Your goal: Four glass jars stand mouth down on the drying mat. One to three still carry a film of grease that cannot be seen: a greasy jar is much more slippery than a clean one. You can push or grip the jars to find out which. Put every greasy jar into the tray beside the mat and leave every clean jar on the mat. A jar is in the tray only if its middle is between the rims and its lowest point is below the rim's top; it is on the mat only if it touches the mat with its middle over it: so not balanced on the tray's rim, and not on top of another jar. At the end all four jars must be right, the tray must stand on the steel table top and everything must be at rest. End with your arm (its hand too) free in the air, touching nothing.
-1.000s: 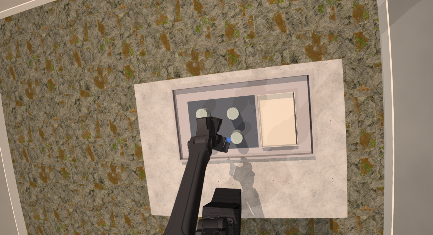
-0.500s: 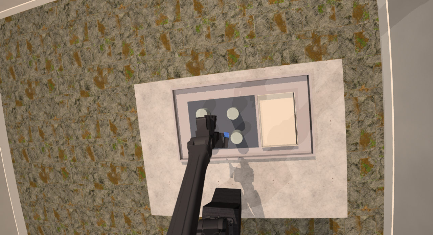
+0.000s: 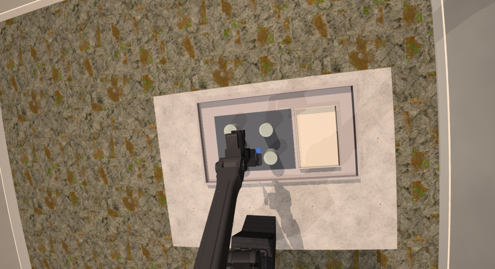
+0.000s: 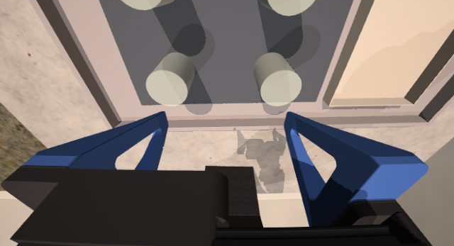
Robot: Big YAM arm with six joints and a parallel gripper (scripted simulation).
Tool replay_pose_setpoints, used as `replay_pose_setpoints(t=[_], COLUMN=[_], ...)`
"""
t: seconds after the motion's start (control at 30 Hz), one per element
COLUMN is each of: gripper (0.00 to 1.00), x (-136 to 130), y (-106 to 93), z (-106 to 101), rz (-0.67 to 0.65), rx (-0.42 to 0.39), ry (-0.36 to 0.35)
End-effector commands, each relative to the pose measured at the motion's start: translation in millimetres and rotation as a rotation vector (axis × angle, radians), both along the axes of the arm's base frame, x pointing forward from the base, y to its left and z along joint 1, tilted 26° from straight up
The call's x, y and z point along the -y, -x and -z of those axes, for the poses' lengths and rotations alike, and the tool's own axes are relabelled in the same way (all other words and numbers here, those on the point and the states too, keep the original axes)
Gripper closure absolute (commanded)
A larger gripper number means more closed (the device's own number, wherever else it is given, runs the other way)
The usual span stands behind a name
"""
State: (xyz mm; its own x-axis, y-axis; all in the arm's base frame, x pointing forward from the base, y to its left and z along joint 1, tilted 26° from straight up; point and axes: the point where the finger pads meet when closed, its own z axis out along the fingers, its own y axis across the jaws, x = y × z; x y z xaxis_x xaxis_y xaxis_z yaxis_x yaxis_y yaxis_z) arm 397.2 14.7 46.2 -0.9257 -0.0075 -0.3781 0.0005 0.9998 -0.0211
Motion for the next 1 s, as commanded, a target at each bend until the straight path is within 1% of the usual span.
replay_pose_setpoints(t=[0.0,0.13,0.17,0.4,0.43,0.97], gripper=[0.0,0.0,0.0,0.0,1.0,1.0], x=[1,2,4,4,4,4], y=[-9.7,-15.0,-23.0,-23.0,-23.0,-23.0], z=[-13,-19,-29,-29,-29,-29], rz=[-0.015,-0.028,-0.028,-0.028,-0.028,-0.028], rx=[0.039,0.061,0.061,0.061,0.061,0.061], ry=[0.003,0.005,0.005,0.005,0.005,0.005])
